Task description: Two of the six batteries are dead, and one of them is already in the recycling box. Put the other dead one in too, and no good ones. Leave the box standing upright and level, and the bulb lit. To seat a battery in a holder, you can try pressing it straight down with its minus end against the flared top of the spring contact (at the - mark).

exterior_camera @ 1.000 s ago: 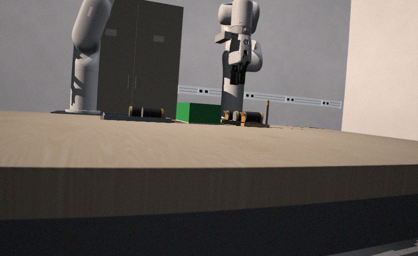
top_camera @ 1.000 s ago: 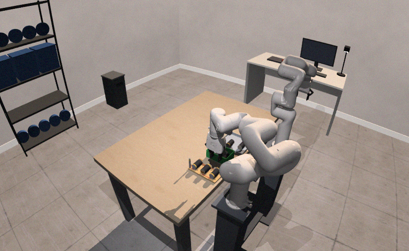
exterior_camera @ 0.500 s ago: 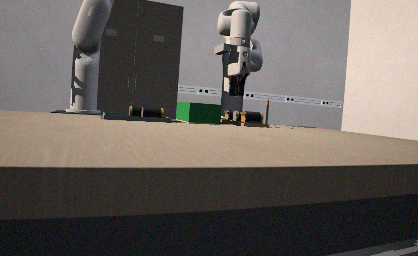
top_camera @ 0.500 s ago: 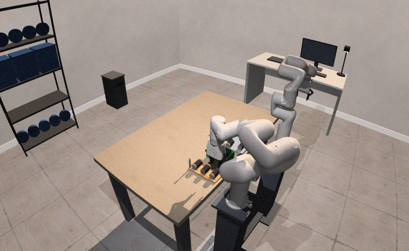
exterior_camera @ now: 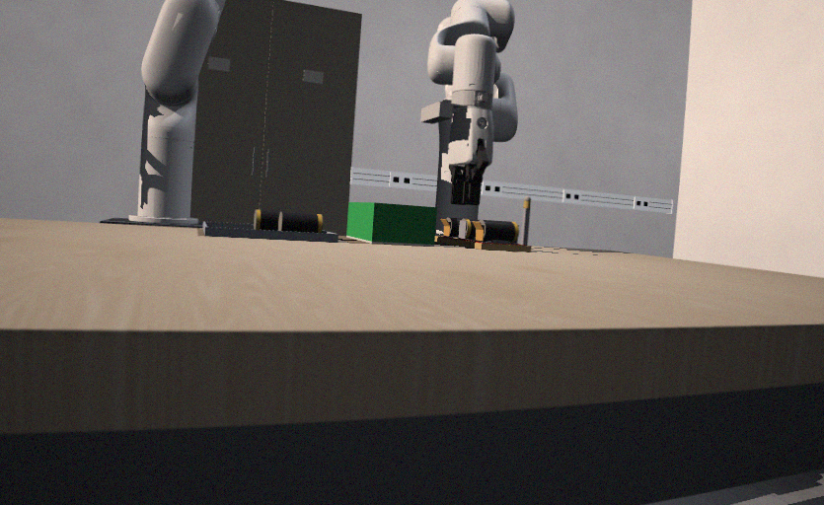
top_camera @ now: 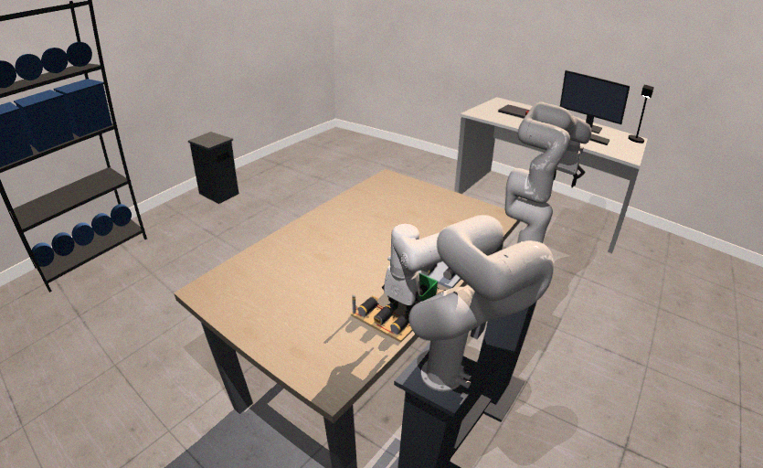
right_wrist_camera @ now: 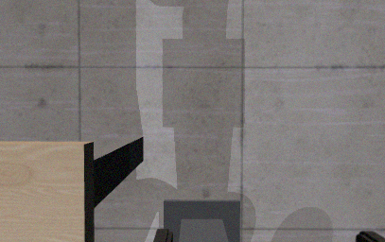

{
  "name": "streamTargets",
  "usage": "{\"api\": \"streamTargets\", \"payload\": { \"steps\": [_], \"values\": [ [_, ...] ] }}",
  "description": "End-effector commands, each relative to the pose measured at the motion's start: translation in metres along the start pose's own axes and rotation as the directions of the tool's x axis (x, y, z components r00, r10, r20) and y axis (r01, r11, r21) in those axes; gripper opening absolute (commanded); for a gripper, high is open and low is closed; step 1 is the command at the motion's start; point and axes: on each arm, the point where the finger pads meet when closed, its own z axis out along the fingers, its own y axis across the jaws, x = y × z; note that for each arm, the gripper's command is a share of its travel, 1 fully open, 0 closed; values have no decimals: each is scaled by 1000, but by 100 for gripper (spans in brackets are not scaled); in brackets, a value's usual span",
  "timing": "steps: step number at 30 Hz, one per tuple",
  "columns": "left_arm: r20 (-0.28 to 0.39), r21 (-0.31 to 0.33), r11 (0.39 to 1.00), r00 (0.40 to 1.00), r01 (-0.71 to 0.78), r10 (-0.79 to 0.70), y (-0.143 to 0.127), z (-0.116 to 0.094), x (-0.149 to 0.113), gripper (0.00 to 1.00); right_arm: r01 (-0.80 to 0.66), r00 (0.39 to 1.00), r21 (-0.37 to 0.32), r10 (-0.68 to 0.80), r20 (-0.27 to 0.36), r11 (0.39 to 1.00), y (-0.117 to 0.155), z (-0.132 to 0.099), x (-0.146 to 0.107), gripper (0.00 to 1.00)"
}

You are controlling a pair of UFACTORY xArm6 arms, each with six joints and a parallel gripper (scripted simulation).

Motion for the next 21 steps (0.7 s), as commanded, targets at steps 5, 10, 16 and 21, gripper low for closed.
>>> {"api": "streamTargets", "payload": {
  "steps": [5,10,16,21],
  "values": [
    [-9,14,1000,1000,-1,1,-4,5,2,51,9,1000,-4,-9,-18,1000,0,-6,3,100],
    [-8,14,1000,1000,8,-8,-5,27,2,51,9,1000,-4,-9,-18,1000,0,-6,3,100],
    [-8,14,1000,1000,9,-8,-5,31,2,51,9,1000,-4,-9,-18,1000,0,-6,3,100],
    [-8,14,1000,1000,9,-8,-5,33,2,51,9,1000,-4,-9,-18,1000,0,-6,3,100]
  ]
}}
